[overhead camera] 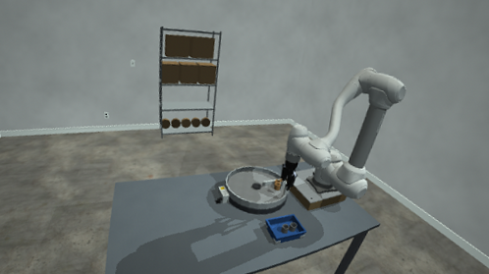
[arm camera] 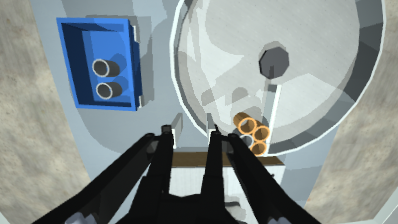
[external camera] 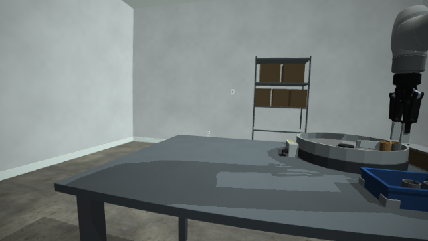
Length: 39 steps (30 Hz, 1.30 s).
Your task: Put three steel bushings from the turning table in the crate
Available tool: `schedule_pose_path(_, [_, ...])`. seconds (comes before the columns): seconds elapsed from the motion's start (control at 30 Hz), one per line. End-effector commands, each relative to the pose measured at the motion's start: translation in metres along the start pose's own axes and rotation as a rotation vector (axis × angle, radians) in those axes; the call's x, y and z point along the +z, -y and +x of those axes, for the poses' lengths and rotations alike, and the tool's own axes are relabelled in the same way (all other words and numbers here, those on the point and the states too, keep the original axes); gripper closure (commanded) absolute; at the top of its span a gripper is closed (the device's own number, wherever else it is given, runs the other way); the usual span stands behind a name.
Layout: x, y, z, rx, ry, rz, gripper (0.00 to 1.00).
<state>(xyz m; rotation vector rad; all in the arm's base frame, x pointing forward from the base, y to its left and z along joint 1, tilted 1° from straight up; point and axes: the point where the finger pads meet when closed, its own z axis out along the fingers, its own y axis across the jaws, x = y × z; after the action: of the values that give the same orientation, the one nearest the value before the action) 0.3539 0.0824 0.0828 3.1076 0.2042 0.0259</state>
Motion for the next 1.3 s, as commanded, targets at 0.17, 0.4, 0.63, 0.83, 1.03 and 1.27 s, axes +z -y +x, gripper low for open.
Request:
schedule_pose_path(0.17, [0.001,-0.063,-0.013,-0.226,-0.008,0.030,0.72])
schedule_pose_path(0.4, [0.002,-0.090,-0.020,-0.321,-0.009,0.029,0.72])
schedule_pose_path(0.63, [0.003,-0.105,-0.023,-0.374,-0.010,0.029,0.72])
schedule_pose_path(0.83, [0.003,-0.110,-0.025,-0.391,-0.010,0.029,0.72])
schedule_pose_path(1.03, [0.003,-0.110,-0.025,-0.392,-0.010,0.029,0.72])
schedule_pose_path(1.27, [0.003,-0.110,-0.025,-0.392,-0.010,0.029,0.72])
